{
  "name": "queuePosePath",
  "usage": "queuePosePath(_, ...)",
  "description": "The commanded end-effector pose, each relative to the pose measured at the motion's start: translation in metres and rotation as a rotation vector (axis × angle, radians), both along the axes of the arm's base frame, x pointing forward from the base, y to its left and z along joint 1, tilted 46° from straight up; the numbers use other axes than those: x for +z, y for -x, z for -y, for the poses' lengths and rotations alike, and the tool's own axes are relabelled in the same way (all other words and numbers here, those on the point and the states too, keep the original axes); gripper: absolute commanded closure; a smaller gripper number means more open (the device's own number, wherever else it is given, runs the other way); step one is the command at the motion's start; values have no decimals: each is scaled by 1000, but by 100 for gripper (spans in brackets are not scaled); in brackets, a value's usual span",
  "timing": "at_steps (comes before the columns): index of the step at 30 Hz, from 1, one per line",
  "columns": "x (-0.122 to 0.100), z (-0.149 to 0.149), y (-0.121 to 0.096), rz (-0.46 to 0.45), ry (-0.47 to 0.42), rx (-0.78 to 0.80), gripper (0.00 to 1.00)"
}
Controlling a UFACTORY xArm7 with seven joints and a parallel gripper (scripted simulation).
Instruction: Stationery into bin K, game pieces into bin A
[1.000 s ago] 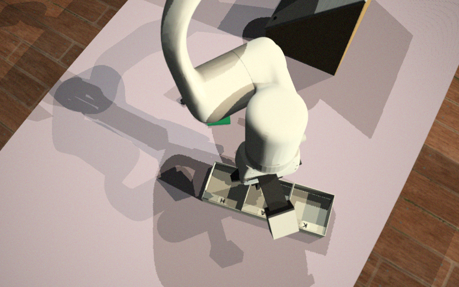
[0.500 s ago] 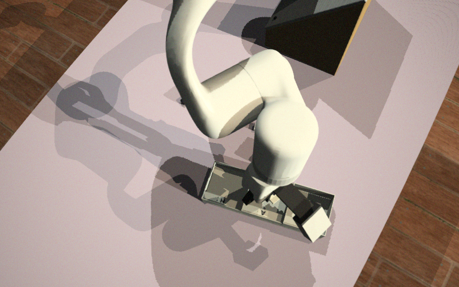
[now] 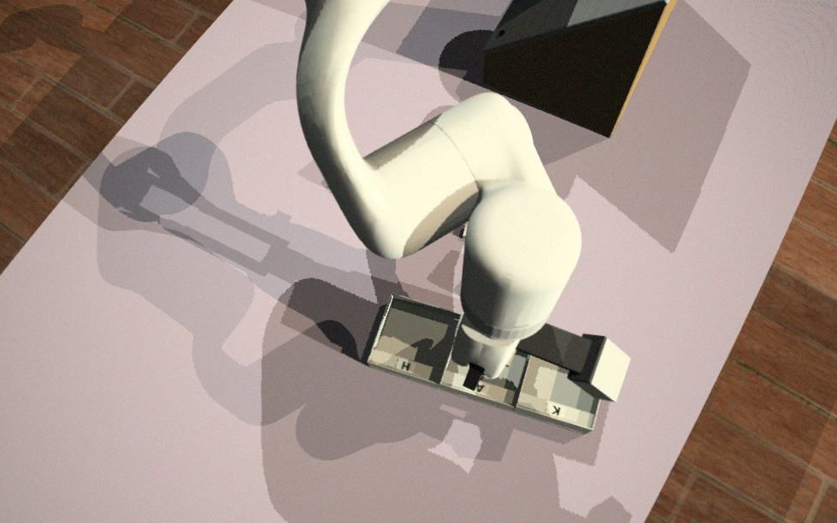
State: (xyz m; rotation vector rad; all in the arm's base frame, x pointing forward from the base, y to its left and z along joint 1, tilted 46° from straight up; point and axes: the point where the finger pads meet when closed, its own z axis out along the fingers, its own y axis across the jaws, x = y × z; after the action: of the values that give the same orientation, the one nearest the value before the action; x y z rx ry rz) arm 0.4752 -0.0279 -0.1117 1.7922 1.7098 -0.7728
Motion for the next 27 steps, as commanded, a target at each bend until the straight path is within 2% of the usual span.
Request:
queuePosePath(1, 1, -3, -1, -122, -10, 91, 100)
queuePosePath(19, 1, -3, -2, -122, -10, 91, 100)
queuePosePath(27, -10, 9, -1, -122, -10, 91, 100)
